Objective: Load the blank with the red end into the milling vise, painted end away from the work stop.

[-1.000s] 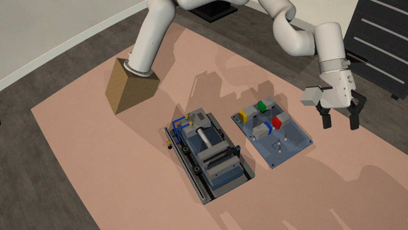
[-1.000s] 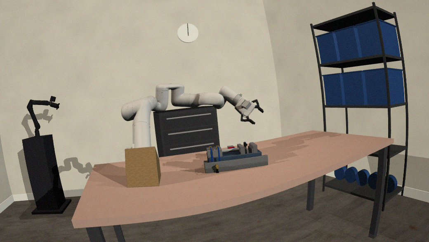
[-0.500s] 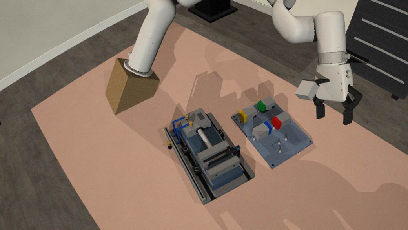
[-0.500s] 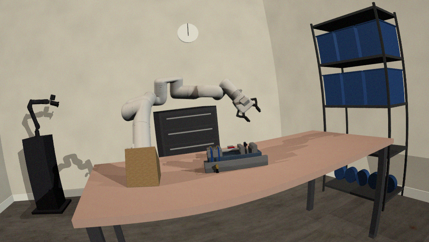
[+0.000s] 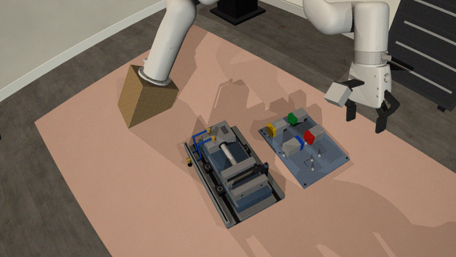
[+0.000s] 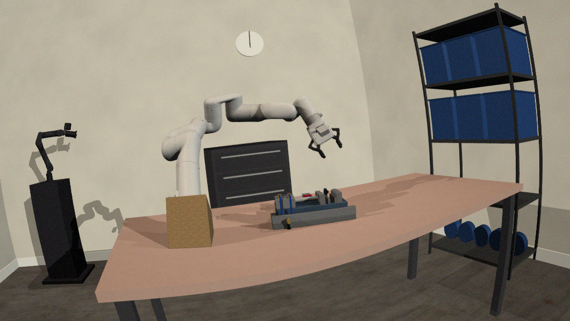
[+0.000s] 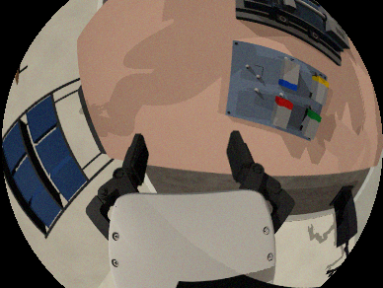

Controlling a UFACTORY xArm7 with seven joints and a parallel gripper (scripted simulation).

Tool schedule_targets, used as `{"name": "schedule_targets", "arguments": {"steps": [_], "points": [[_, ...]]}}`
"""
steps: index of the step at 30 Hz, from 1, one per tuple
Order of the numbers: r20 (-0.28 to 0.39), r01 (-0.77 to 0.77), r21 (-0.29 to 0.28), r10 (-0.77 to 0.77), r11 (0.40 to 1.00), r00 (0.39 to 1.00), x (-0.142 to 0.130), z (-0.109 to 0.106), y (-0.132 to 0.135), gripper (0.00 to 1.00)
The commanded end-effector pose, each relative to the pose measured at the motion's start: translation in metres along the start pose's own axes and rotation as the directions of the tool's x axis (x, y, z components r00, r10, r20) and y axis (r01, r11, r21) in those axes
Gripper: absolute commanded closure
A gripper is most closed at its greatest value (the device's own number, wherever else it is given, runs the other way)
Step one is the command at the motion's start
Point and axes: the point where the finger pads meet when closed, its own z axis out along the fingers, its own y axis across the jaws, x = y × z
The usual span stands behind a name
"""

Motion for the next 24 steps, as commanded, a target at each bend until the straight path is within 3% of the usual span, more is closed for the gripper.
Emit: {"name": "schedule_targets", "arguments": {"steps": [1,6,13,23,24], "points": [[0.03,-0.005,-0.068,0.007,0.998,1.0,0.008,-0.014,0.003,0.0],[0.07,0.0,-0.175,0.013,0.985,0.997,0.014,-0.028,0.014,0.0],[0.07,0.0,-0.175,0.013,0.985,0.997,0.014,-0.028,0.014,0.0],[0.144,0.021,-0.375,0.036,0.927,0.989,0.027,-0.054,0.036,0.0],[0.144,0.021,-0.375,0.036,0.927,0.989,0.027,-0.054,0.036,0.0]]}}
